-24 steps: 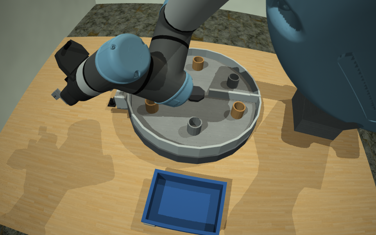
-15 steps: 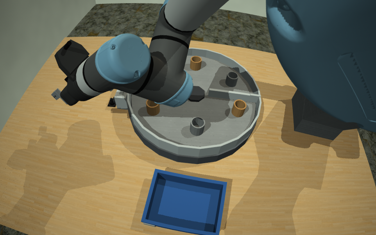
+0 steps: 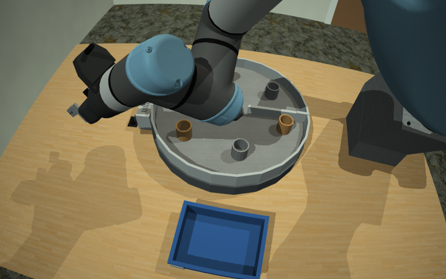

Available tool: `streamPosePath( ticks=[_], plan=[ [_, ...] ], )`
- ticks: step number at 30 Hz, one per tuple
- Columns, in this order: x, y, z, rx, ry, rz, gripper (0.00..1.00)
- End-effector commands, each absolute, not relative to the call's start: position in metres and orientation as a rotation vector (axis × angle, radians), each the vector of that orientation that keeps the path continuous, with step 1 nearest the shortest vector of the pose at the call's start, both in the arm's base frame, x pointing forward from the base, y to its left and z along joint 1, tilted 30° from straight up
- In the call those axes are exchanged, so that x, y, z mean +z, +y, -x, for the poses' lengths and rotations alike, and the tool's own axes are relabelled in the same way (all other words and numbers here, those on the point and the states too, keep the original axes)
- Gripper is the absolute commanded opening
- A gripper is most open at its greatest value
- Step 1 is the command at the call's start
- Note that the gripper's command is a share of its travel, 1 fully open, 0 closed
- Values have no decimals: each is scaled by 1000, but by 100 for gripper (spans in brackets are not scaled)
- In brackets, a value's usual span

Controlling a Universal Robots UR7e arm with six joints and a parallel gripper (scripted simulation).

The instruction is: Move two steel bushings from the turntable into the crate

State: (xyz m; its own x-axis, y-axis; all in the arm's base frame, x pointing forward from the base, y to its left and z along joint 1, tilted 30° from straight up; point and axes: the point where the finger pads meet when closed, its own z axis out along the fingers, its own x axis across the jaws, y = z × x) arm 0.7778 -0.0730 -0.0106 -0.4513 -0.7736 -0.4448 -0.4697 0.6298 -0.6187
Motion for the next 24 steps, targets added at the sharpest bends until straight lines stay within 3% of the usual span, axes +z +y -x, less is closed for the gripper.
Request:
streamPosePath(
  ticks=[1, 10, 15, 24],
  plan=[
    [6, -75, -748, -542, 2118, 966, 100],
    [6, -75, -748, -542, 2118, 966, 100],
    [29, -75, -697, -542, 2119, 965, 100],
    [29, -75, -697, -542, 2119, 965, 100]
  ],
)
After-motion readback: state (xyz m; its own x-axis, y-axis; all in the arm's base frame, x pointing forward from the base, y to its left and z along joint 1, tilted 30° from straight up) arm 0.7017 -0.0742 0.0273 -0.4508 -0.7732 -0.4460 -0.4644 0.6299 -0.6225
